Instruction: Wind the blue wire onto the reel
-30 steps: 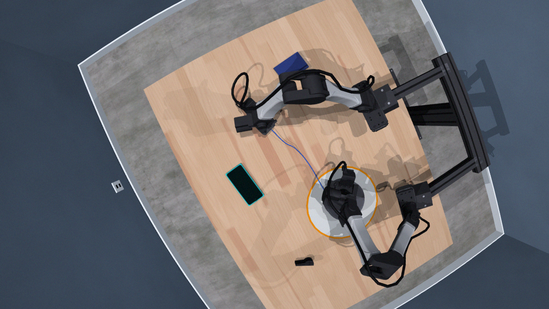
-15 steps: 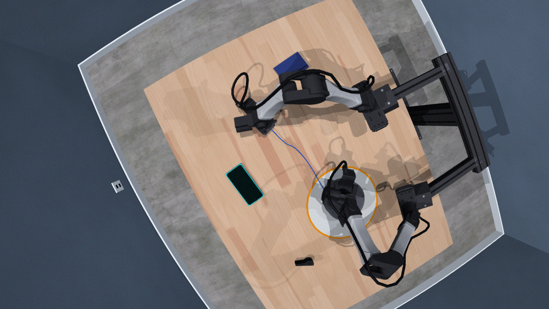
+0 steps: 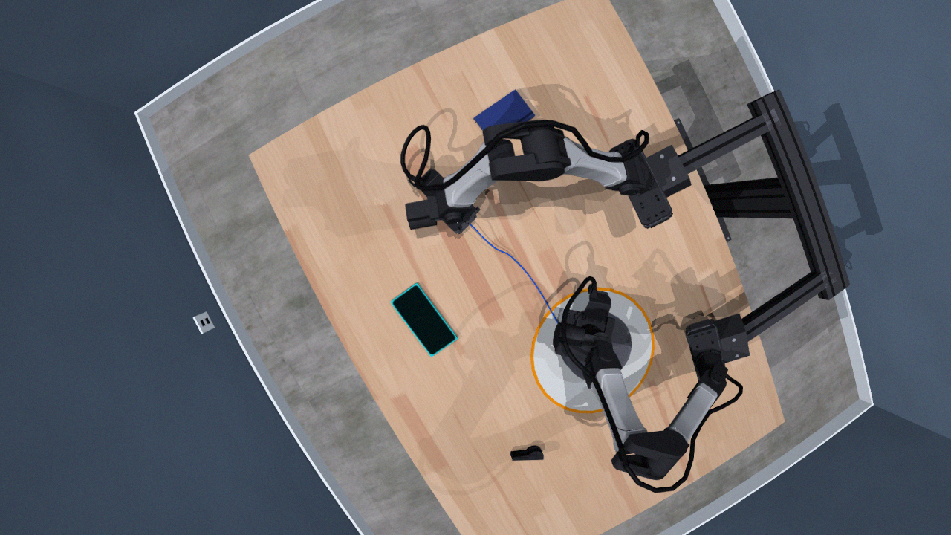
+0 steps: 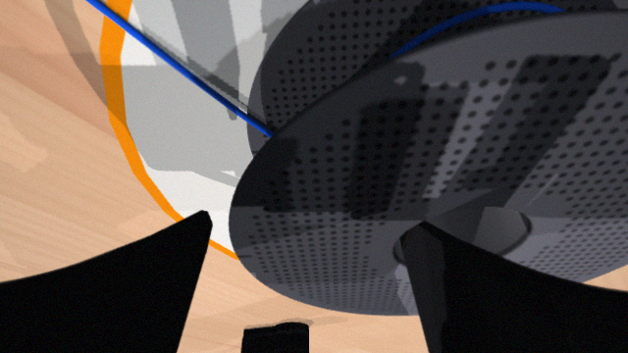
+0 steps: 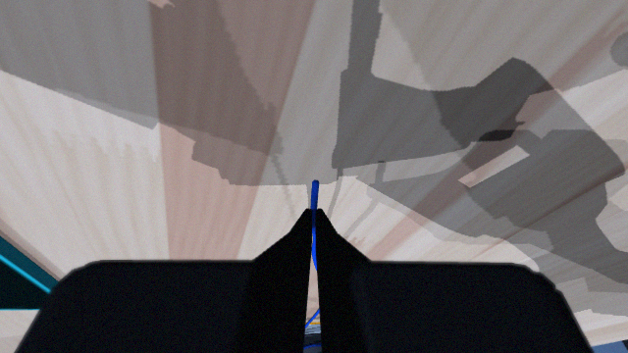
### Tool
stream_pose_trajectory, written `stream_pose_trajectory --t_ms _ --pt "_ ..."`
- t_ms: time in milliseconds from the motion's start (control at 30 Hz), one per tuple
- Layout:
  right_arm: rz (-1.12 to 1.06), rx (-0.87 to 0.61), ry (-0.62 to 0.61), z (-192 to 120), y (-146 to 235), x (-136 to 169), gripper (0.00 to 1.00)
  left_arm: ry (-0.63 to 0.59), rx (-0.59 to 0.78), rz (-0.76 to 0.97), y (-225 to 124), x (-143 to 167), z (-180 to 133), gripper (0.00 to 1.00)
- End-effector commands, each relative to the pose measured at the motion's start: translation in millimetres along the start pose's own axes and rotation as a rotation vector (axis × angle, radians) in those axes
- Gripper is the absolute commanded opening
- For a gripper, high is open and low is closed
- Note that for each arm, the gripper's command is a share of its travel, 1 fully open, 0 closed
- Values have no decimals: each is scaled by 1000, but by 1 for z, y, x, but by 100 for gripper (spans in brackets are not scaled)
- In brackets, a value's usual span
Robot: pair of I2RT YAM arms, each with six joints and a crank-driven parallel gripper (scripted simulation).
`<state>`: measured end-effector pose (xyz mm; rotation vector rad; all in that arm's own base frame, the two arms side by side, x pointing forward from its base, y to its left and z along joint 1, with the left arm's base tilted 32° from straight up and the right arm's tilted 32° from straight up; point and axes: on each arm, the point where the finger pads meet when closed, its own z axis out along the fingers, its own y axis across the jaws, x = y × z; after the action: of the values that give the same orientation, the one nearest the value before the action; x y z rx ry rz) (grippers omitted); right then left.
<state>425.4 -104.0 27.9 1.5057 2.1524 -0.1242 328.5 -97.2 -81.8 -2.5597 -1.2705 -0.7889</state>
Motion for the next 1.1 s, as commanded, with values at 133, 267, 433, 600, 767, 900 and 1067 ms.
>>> stream_pose_trajectory --t_ms 133,267,433,600,767,900,1067 --pt "10 -40 -28 -14 9 -14 0 -6 -20 1 3 -1 -2 92" --pt "9 -40 -28 -15 10 -21 0 -6 -20 1 3 -1 -2 84" --pt "-9 -40 -29 -15 11 -22 0 -6 -20 1 3 -1 -2 75" --pt "-3 -40 -28 -15 10 -19 0 -6 -20 1 3 -1 -2 70" --pt "-2 -40 -28 -14 9 -12 0 -6 -20 -22 1 1 4 70" --pt "1 -40 -28 -13 9 -4 0 -7 -20 -119 0 10 4 70" --pt "17 -40 -28 -14 11 0 0 -9 -19 -318 -4 30 4 70"
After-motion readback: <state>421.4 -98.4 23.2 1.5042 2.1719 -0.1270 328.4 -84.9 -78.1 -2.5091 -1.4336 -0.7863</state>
